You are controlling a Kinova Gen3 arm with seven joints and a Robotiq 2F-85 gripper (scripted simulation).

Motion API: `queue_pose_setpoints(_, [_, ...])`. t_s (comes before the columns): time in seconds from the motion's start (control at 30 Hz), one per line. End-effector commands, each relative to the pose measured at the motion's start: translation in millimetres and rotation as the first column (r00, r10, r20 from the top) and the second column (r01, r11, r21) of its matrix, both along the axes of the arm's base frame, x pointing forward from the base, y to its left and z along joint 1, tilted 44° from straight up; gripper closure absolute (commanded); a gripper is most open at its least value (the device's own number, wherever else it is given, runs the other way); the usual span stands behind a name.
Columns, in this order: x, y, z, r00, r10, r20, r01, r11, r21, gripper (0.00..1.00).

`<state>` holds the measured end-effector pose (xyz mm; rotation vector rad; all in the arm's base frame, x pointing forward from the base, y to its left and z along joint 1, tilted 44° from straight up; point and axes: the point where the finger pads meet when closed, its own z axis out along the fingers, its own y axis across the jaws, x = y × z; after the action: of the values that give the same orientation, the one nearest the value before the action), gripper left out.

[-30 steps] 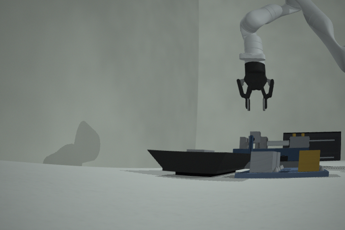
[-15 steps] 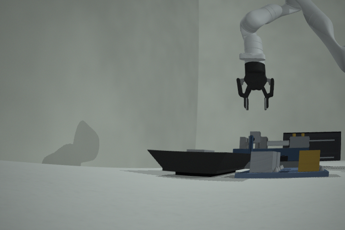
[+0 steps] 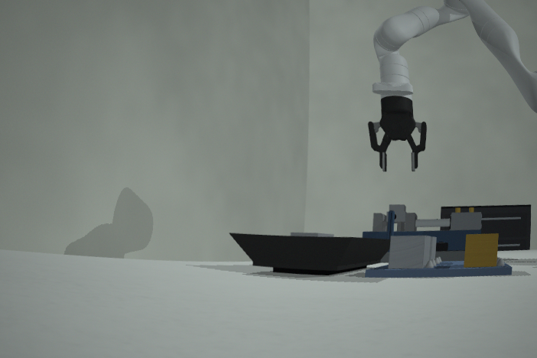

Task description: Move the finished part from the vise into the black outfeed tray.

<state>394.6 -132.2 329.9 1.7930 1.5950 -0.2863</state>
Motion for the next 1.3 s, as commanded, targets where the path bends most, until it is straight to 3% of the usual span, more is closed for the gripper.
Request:
queue_pose_setpoints(0.0, [0.2,-0.2,0.0,1.0,0.0,0.0,0.0,1.0,-0.001,0.33])
queue_pose_setpoints(0.6, [4.5,-9.2,-10.5,1.0,0.0,0.0,0.0,1.0,-0.001,0.33])
queue_pose_setpoints(1.27, [14.5,-30.3,-34.9,1.0,0.0,0.0,0.0,1.0,-0.001,0.33])
